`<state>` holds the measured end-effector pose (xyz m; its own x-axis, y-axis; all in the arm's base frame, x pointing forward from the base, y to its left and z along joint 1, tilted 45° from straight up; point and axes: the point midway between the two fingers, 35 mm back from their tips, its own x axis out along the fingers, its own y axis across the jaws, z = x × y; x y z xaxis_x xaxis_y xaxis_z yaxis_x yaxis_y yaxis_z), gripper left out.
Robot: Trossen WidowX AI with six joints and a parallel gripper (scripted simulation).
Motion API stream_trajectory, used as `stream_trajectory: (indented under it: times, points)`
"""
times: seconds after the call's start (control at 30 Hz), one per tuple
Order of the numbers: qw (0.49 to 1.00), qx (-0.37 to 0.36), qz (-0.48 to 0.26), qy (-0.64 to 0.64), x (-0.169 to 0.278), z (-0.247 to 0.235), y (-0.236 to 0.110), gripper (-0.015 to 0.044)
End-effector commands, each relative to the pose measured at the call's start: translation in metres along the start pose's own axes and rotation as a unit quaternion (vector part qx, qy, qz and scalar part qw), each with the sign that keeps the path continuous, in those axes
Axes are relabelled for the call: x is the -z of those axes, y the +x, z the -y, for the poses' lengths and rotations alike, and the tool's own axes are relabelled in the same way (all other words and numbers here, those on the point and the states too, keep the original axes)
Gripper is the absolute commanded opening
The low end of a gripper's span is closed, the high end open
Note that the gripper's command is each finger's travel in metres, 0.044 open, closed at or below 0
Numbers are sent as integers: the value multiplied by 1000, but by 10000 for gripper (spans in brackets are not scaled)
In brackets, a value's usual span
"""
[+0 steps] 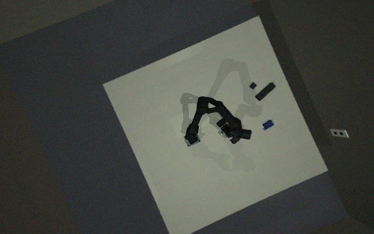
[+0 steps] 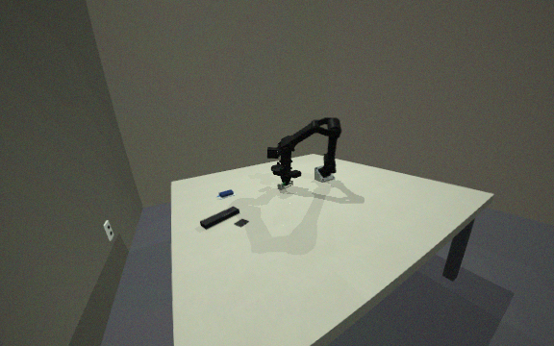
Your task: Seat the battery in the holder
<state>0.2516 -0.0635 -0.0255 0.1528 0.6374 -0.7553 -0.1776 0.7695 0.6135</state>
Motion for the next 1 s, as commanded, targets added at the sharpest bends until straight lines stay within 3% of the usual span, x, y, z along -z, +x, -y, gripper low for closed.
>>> stream_trajectory:
  times: [0.0, 0.97]
  points:
    - [1000, -2, -25, 3, 3, -2, 3, 61]
    - [999, 5, -40, 1, -12, -2, 3, 61]
